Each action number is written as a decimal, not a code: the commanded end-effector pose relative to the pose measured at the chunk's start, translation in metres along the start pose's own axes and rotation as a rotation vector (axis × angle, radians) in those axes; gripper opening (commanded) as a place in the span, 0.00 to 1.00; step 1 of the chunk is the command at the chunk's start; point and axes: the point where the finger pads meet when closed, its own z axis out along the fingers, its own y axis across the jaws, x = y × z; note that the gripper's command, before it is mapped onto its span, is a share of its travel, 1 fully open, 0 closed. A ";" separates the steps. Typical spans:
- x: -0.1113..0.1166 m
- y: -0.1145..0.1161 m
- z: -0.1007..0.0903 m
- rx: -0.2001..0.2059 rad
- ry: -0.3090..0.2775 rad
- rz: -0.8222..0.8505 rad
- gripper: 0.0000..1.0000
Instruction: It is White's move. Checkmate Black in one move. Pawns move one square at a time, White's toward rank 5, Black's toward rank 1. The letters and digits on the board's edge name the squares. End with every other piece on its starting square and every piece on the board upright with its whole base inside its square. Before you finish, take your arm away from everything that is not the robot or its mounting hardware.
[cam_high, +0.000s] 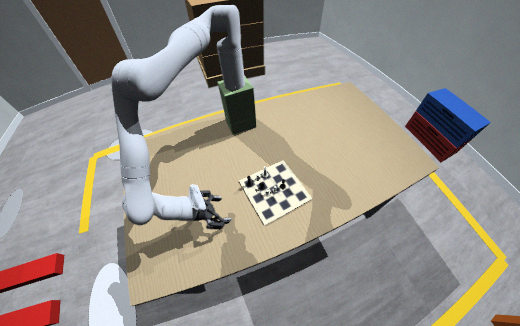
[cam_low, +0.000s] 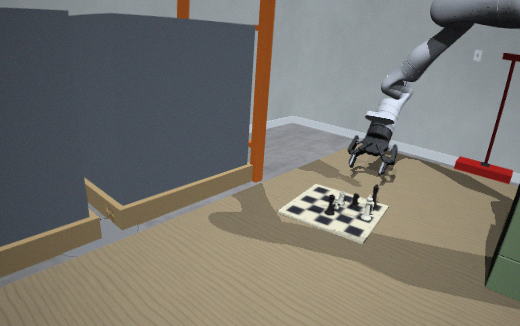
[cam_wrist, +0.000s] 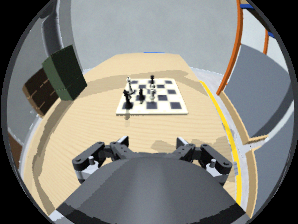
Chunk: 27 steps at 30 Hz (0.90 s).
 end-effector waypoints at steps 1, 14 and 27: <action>0.006 0.003 -0.012 -0.006 -0.007 -0.004 1.00; 0.053 0.002 -0.062 -0.006 -0.007 -0.004 1.00; 0.060 0.006 -0.051 0.007 -0.024 0.024 1.00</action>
